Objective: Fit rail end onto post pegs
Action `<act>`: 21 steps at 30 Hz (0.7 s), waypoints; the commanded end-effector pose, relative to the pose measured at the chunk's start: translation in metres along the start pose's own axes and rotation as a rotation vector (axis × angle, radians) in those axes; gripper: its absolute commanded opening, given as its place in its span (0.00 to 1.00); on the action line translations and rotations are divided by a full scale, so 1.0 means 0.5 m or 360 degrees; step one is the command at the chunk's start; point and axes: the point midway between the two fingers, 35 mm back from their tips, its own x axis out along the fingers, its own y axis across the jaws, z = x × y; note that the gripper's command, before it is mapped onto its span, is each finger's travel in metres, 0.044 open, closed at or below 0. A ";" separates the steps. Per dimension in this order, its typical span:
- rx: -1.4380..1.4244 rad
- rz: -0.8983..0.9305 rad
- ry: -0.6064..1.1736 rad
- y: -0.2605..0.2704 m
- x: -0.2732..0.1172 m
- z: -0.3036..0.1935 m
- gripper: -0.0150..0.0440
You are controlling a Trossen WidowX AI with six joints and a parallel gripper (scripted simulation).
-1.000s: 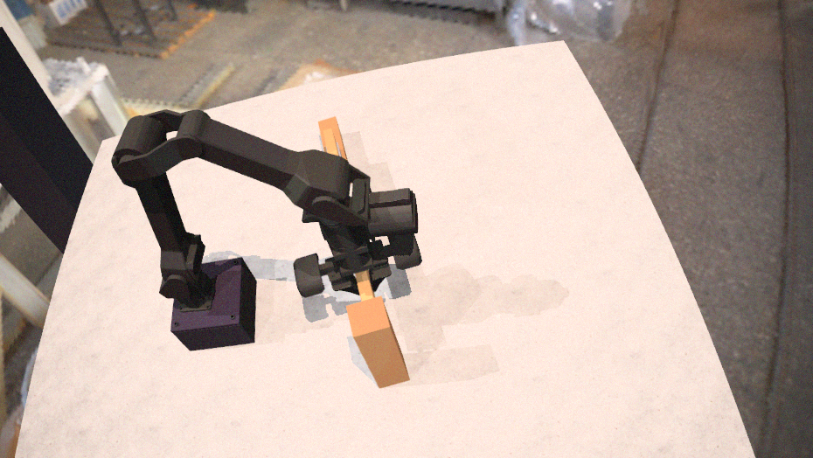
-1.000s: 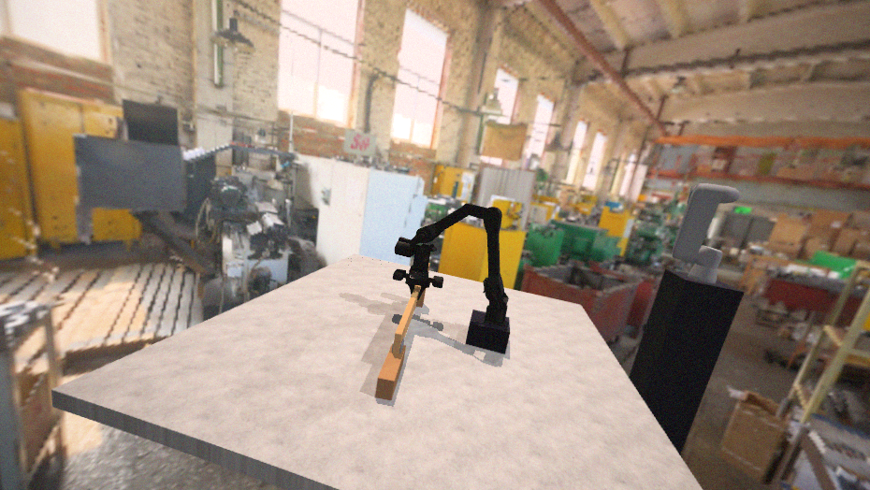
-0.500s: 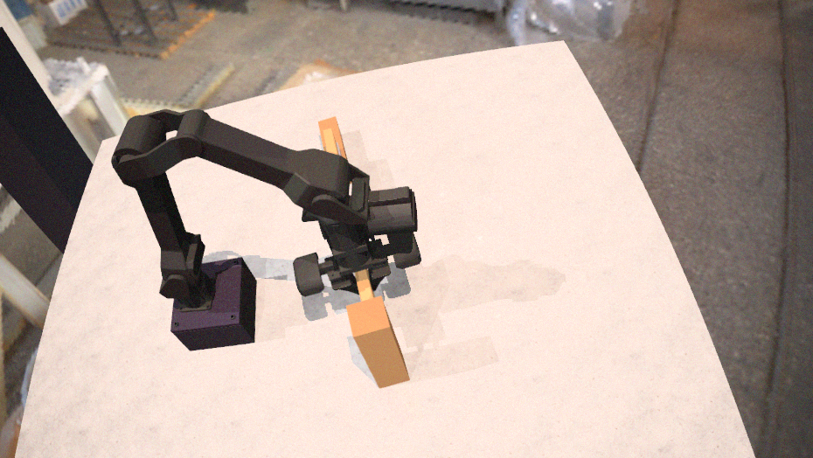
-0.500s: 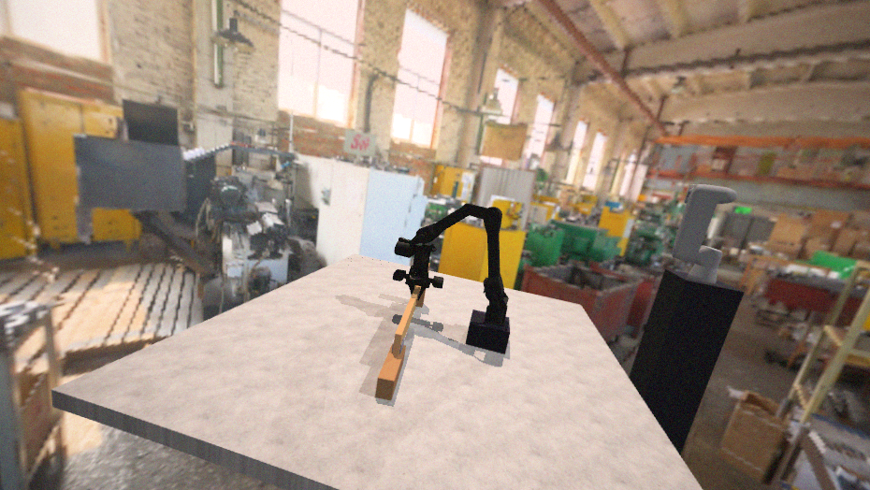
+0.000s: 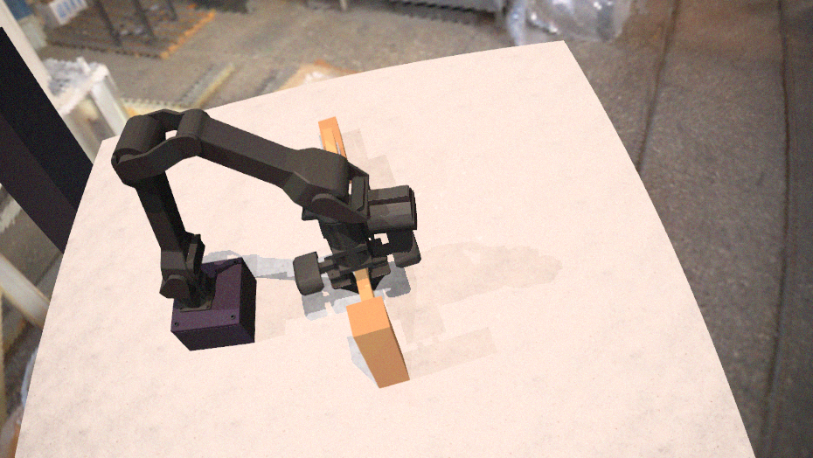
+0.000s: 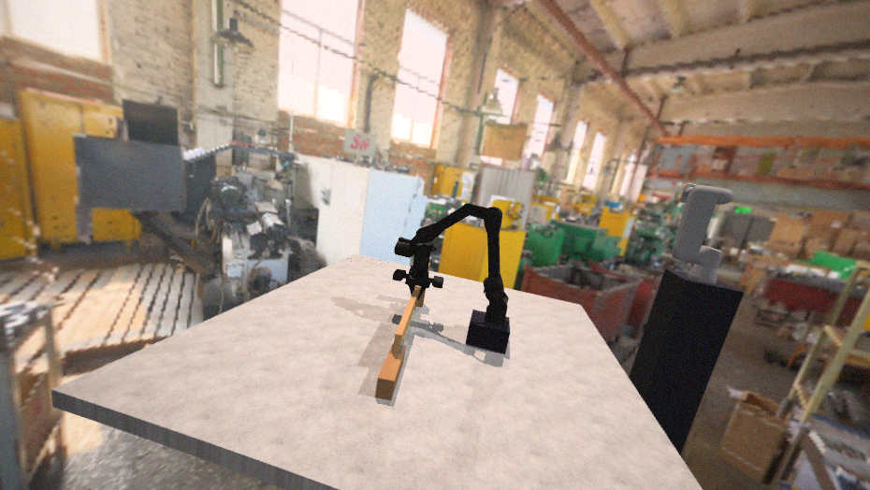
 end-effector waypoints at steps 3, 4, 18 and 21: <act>0.0004 -0.0003 0.0000 0.000 -0.004 0.000 0.25; 0.0004 -0.0003 0.0000 0.000 -0.004 0.000 0.25; 0.0004 -0.0003 0.0001 0.000 -0.002 -0.007 0.25; 0.0004 -0.0003 0.0001 0.000 -0.001 -0.009 0.25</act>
